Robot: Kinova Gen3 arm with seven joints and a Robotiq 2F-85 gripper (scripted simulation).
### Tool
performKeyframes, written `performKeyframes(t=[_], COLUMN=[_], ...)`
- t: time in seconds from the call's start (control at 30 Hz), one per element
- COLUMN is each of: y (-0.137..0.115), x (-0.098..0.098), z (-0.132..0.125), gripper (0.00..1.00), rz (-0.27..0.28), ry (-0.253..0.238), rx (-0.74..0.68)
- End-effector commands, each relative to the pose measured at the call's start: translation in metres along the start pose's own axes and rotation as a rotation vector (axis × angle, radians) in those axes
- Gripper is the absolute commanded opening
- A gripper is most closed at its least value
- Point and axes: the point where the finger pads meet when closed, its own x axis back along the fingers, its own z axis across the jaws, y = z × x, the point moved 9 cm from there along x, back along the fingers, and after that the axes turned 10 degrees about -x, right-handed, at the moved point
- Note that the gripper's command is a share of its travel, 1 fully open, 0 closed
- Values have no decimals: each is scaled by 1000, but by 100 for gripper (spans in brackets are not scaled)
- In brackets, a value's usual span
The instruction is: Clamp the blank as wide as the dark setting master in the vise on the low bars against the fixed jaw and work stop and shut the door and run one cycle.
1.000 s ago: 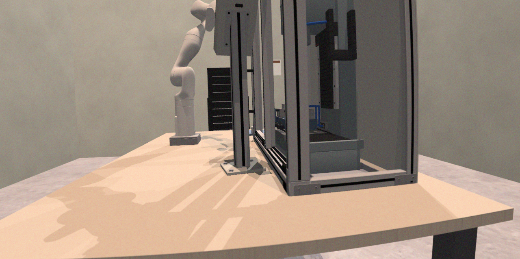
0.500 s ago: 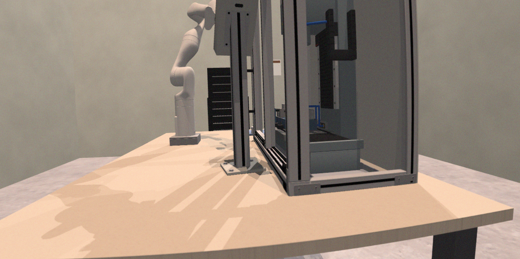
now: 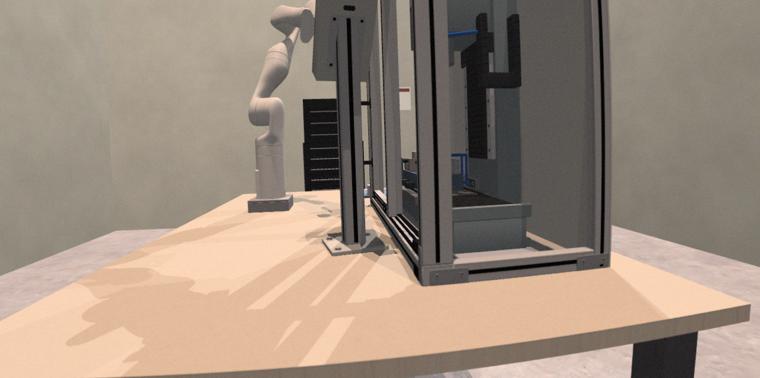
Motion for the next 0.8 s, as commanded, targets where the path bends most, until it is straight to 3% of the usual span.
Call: performKeyframes(t=[0.0, 0.33, 0.5, 0.77], y=[4, 4, 22, 22], x=[7, 7, 31, 31], z=[0, 0, -27, -27], gripper=[10, 10, 10, 10], rz=[-6, -6, -29, -29], ry=[-2, -2, -229, -229], rx=[13, 13, -9, -9])
